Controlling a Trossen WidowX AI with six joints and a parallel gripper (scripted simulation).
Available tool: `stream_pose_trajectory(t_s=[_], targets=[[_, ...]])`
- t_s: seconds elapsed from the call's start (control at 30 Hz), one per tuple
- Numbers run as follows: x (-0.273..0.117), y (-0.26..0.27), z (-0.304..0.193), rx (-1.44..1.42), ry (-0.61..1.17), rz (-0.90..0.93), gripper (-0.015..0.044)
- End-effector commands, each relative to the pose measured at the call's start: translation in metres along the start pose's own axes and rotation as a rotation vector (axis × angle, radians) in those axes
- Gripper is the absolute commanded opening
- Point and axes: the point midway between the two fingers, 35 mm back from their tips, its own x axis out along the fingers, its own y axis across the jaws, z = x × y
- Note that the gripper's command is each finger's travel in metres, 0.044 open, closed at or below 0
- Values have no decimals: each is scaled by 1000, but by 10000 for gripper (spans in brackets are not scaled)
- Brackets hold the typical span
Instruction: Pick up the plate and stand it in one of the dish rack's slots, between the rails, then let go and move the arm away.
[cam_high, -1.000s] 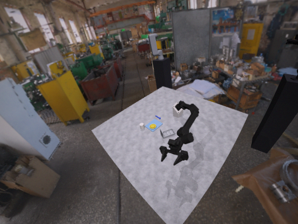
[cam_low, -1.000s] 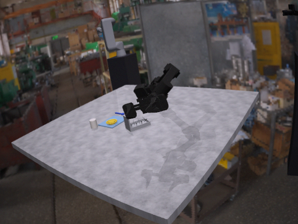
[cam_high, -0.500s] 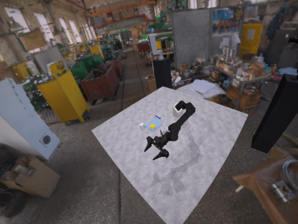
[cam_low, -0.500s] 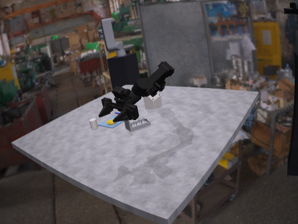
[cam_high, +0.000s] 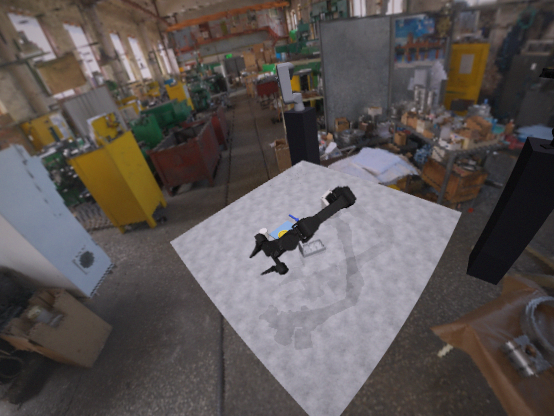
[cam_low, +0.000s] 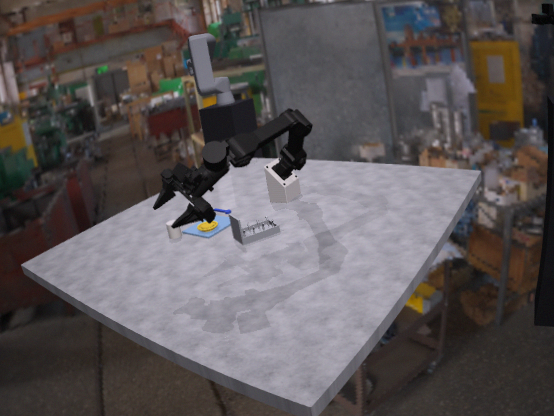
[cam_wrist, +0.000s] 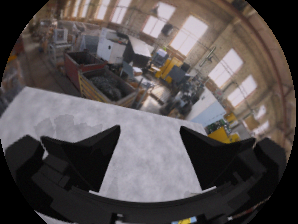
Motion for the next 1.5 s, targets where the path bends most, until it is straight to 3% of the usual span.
stream_pose_trajectory(t_s=[0.0,0.43,0.87,1.23,1.47], targets=[[4,-31,-21,-47,107,-30,400],[-19,-136,-99,-153,524,-35,400],[-87,-203,-171,-107,883,180,400],[-155,-224,-202,44,1013,472,400],[-153,-221,-210,56,1015,489,400]])
